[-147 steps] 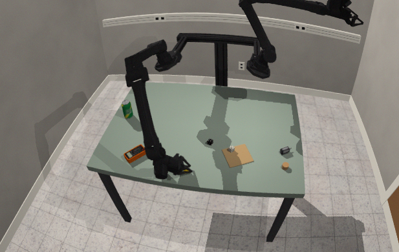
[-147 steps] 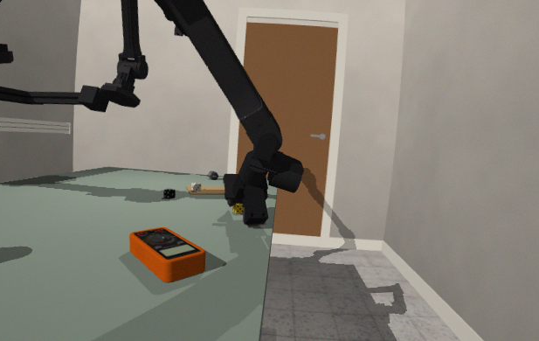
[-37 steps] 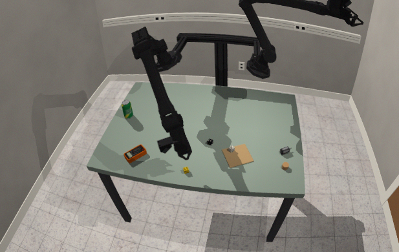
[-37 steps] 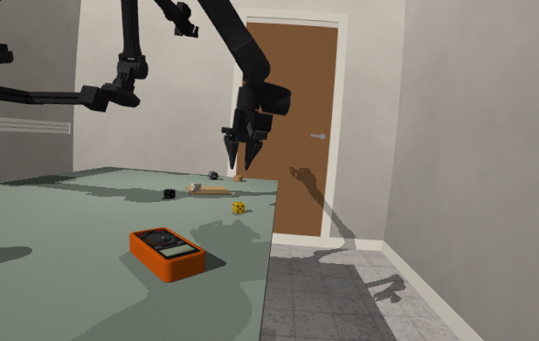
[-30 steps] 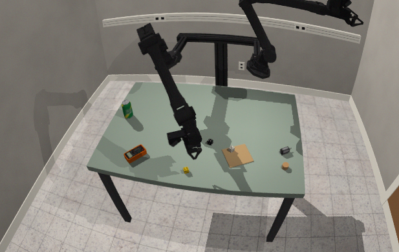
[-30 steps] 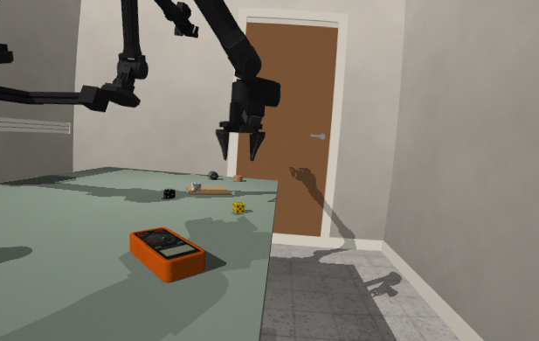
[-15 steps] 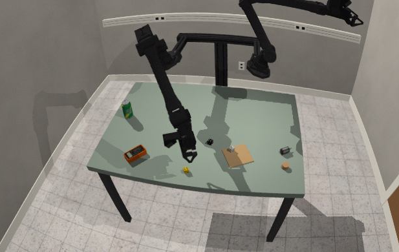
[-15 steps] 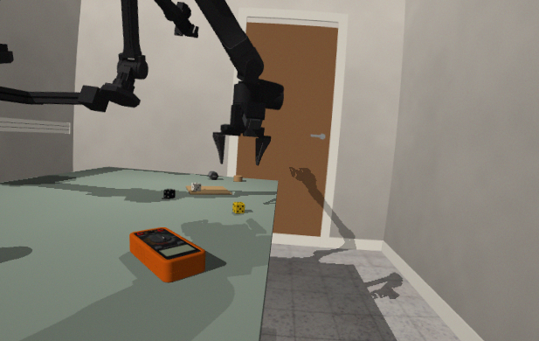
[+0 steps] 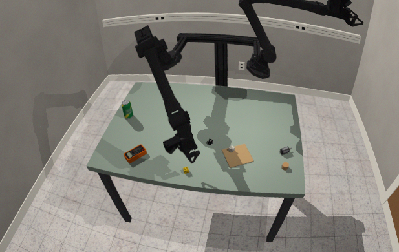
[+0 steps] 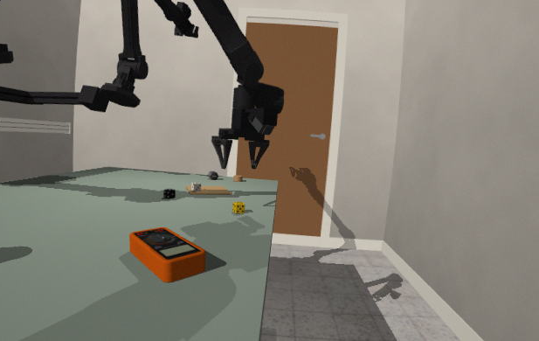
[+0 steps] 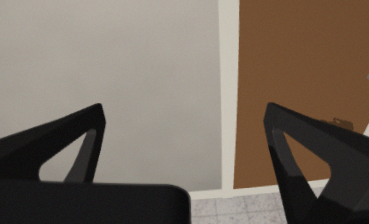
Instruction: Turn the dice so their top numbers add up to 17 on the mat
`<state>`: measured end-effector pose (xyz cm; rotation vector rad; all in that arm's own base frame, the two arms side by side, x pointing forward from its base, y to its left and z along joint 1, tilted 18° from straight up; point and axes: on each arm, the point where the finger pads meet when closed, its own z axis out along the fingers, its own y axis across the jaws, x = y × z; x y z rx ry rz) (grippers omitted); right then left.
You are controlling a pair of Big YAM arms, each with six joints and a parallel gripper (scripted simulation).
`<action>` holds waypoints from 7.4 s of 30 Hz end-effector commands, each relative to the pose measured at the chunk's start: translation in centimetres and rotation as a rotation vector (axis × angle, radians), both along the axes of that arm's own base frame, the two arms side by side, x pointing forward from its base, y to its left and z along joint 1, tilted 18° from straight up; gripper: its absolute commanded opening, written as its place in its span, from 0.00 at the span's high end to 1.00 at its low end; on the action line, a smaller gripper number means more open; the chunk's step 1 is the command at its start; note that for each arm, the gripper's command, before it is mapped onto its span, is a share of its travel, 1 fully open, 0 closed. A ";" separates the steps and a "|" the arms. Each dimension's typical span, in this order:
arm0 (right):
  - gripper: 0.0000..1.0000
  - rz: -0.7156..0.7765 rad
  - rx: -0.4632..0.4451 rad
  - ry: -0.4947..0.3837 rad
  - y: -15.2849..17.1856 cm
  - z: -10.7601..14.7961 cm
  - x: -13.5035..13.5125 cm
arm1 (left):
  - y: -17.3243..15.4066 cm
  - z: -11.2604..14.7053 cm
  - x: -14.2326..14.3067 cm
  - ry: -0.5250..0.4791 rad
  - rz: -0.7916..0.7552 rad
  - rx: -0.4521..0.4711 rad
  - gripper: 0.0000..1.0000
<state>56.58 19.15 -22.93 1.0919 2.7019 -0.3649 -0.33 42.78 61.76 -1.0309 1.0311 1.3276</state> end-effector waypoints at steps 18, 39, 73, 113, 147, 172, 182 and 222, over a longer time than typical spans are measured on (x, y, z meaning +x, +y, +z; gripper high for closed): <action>0.00 0.709 -0.064 0.197 -1.4 -1.4 2.0 | -1.6 2.1 -0.4 -0.007 0.008 0.059 0.00; 0.00 1.218 -0.130 0.330 -1.6 -1.2 3.2 | -1.6 2.1 -0.4 -0.007 0.008 0.059 0.00; 0.61 1.221 -0.129 0.343 -1.7 -1.4 2.7 | -1.6 2.1 -0.4 -0.007 0.008 0.059 0.00; 0.61 1.214 -0.128 0.346 -3.2 -5.2 3.1 | -1.6 2.1 -0.4 -0.007 0.008 0.059 0.00; 0.61 1.217 -0.129 0.345 -3.6 -6.9 3.3 | -1.6 2.1 -0.4 -0.007 0.008 0.059 0.00; 0.61 1.217 -0.126 0.356 -3.8 -6.9 3.1 | -1.6 2.1 -0.4 -0.007 0.008 0.059 0.00; 0.61 1.217 -0.126 0.357 -3.8 -6.9 3.0 | -1.6 2.1 -0.4 -0.007 0.008 0.059 0.00; 0.61 1.217 -0.125 0.360 -4.1 -6.6 2.3 | -1.6 2.1 -0.4 -0.007 0.008 0.059 0.00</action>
